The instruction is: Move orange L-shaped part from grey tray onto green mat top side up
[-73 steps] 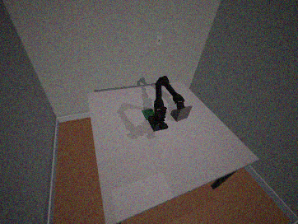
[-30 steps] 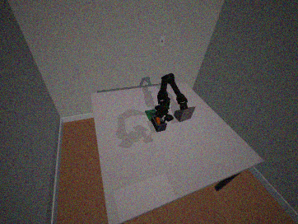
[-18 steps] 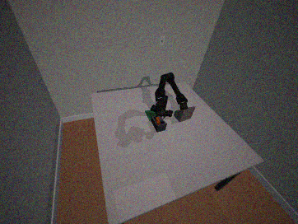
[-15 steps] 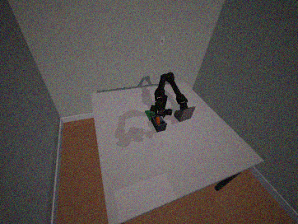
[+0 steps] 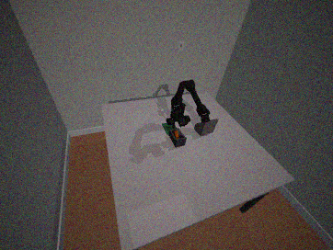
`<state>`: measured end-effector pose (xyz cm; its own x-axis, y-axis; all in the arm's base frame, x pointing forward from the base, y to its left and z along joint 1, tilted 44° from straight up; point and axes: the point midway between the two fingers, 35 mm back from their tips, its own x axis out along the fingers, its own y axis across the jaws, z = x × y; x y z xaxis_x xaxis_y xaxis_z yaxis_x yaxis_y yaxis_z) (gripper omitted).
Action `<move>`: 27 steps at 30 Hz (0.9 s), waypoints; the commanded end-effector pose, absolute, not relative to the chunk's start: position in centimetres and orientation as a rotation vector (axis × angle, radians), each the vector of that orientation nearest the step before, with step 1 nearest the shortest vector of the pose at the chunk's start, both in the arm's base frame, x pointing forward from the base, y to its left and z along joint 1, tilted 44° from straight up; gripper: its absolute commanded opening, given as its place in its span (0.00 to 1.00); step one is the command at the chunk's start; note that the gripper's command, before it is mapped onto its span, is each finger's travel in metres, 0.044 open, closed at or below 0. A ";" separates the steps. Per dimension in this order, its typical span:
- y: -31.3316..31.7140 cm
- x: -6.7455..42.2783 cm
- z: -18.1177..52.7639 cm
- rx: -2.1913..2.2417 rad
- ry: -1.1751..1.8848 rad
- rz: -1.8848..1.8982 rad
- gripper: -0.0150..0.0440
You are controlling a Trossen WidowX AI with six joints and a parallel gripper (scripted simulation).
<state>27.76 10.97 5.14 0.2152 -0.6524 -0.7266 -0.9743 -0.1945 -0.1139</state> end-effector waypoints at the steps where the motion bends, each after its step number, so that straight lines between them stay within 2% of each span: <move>1: 10.3 27.8 4.8 -1.945 1.498 0.750 0.73; 27: 6.9 29.0 1.1 -1.946 1.498 0.748 0.73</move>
